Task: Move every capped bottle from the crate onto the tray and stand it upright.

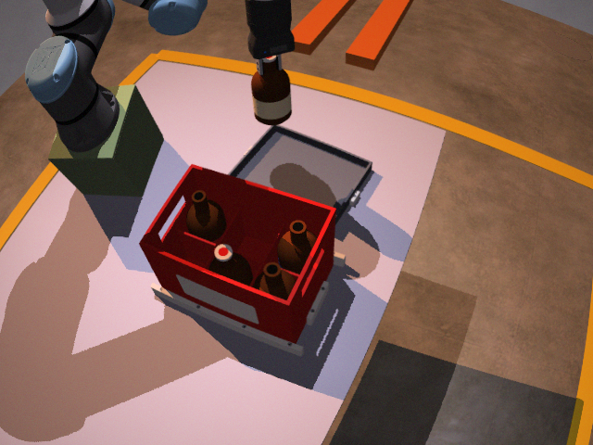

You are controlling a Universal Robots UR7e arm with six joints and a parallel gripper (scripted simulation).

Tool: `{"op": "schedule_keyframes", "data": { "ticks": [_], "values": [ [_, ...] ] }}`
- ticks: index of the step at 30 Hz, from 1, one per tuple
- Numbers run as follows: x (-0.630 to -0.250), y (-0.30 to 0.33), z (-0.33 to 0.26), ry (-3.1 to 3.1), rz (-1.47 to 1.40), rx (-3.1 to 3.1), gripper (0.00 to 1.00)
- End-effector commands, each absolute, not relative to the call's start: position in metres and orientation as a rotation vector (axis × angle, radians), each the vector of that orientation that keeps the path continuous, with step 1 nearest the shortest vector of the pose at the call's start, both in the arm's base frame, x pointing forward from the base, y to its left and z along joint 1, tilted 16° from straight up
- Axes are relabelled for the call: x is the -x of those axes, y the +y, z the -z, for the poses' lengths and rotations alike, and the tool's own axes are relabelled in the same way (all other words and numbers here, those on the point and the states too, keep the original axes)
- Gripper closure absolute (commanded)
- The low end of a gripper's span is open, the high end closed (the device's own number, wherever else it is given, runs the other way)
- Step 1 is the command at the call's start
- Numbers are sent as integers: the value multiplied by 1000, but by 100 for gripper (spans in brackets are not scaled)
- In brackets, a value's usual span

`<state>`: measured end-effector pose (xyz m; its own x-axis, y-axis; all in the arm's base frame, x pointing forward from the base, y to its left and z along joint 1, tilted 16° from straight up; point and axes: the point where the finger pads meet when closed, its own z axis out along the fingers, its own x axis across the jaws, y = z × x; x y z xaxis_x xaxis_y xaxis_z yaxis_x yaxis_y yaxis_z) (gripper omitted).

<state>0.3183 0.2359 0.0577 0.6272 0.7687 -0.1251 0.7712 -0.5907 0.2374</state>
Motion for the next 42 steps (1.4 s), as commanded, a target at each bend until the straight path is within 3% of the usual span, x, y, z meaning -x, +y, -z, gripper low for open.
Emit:
{"op": "schedule_keyframes", "data": {
  "ticks": [1, 42],
  "values": [
    [-320, 235, -51, 1251, 11, -2583, 100],
    [-327, 218, 11, 1251, 11, -2583, 100]
  ]
}}
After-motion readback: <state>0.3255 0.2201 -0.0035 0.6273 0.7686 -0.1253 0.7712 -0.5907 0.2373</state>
